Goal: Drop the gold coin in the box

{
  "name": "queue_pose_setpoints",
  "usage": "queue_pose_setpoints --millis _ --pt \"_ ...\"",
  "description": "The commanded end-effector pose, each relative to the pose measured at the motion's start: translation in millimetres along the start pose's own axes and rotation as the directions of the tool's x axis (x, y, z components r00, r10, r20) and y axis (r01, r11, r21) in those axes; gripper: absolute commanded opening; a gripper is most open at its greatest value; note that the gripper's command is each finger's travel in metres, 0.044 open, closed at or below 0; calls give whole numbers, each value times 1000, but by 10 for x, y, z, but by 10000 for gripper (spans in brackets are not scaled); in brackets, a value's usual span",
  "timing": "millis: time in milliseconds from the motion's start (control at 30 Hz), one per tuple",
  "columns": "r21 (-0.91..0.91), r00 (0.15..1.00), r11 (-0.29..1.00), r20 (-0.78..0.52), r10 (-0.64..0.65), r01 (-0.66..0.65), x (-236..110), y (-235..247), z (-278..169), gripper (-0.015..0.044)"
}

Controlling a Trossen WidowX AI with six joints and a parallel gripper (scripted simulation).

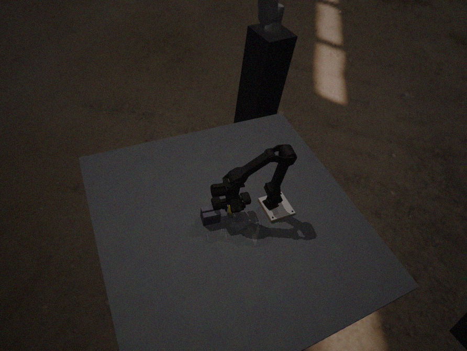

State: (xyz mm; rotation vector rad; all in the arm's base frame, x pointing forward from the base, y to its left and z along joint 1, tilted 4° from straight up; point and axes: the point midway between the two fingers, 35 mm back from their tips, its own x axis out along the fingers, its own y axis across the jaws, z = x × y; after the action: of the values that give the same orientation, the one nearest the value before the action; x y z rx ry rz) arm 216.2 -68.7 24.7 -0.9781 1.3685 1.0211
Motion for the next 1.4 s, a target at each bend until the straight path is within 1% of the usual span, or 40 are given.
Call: queue_pose_setpoints --millis 0,100,300,667,1367 --pt "1 1000 1000 -4 4 -4 69 14 -7 161" --pt "1 1000 1000 -4 4 -4 91 17 -7 161" --pt "1 1000 1000 -4 4 -4 91 17 -7 3" --pt "1 1000 1000 -4 4 -4 75 14 -7 0" --pt "1 1000 1000 -4 4 -4 -439 -35 -5 0"
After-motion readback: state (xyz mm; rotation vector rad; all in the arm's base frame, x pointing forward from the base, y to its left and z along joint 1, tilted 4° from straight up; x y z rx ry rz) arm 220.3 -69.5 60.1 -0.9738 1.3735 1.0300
